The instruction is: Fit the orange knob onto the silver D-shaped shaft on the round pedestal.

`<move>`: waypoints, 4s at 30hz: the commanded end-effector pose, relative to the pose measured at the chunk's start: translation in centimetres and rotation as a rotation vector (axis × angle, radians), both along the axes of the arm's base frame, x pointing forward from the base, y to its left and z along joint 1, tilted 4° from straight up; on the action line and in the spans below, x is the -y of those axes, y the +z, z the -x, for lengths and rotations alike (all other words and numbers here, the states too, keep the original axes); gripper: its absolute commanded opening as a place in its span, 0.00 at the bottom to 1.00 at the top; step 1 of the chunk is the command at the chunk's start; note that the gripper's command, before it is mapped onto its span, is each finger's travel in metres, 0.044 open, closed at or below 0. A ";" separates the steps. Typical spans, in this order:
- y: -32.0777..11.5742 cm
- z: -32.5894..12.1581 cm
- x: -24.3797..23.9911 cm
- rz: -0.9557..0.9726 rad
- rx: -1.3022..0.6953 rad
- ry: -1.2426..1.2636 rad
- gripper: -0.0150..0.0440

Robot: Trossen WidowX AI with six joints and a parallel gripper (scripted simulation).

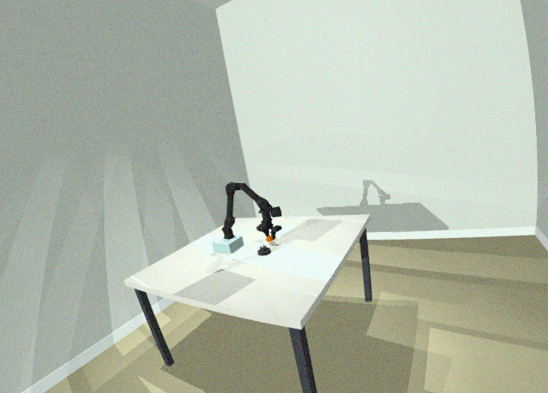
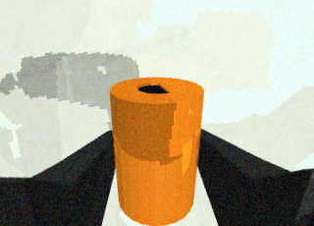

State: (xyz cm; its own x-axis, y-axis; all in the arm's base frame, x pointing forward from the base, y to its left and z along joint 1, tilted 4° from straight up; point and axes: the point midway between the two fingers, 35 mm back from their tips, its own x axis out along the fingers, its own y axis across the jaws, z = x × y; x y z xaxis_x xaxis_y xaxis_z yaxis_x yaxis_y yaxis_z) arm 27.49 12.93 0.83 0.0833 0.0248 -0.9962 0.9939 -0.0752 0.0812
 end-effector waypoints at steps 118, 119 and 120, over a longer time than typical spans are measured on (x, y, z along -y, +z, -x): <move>-0.6 -0.6 -1.4 0.131 -0.056 -0.423 1.00; -0.8 -0.6 -1.4 0.131 -0.056 -0.423 1.00; -0.9 -0.6 -1.4 0.131 -0.056 -0.423 1.00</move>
